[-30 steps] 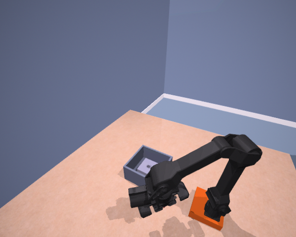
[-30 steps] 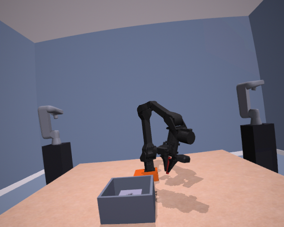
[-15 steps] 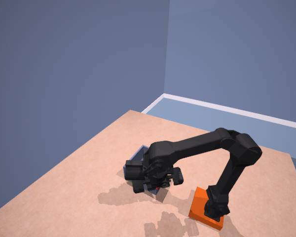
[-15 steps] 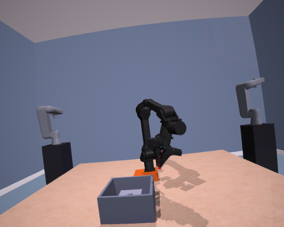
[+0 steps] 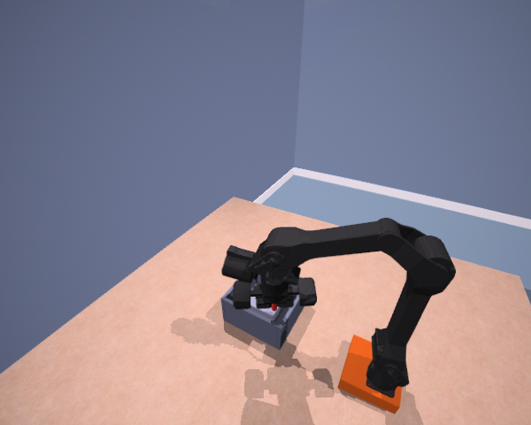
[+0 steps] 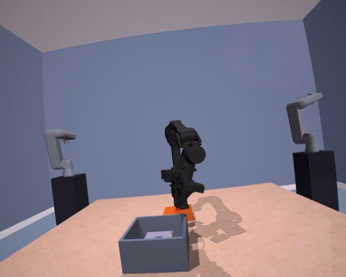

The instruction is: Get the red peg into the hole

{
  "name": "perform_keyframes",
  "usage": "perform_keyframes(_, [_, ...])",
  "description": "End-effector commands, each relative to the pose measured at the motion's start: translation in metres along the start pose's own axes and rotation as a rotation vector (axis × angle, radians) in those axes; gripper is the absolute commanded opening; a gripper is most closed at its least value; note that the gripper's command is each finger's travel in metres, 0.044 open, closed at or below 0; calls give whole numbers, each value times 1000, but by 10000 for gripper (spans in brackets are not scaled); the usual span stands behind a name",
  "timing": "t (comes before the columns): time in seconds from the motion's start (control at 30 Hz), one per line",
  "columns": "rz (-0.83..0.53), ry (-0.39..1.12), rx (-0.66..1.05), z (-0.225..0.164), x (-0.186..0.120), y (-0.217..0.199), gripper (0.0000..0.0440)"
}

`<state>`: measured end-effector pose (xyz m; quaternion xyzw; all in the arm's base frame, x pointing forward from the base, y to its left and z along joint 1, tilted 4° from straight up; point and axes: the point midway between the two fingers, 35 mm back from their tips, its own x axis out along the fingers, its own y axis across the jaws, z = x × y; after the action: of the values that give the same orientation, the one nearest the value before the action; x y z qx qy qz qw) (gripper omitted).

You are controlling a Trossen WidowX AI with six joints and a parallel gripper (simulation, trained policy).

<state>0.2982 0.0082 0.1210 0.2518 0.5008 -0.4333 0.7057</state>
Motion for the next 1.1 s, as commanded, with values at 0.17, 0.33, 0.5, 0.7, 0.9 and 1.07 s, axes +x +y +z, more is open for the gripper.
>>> perform_keyframes(0.17, [12,-2,19,38,23,4,0])
perform_keyframes(0.33, [25,13,2,55,39,7,0])
perform_keyframes(0.5, [42,34,-32,67,55,9,0])
perform_keyframes(0.7, [63,68,-91,71,75,12,0])
perform_keyframes(0.9, [72,120,-156,66,93,14,91])
perform_keyframes(1.07, [82,136,-187,72,100,15,154])
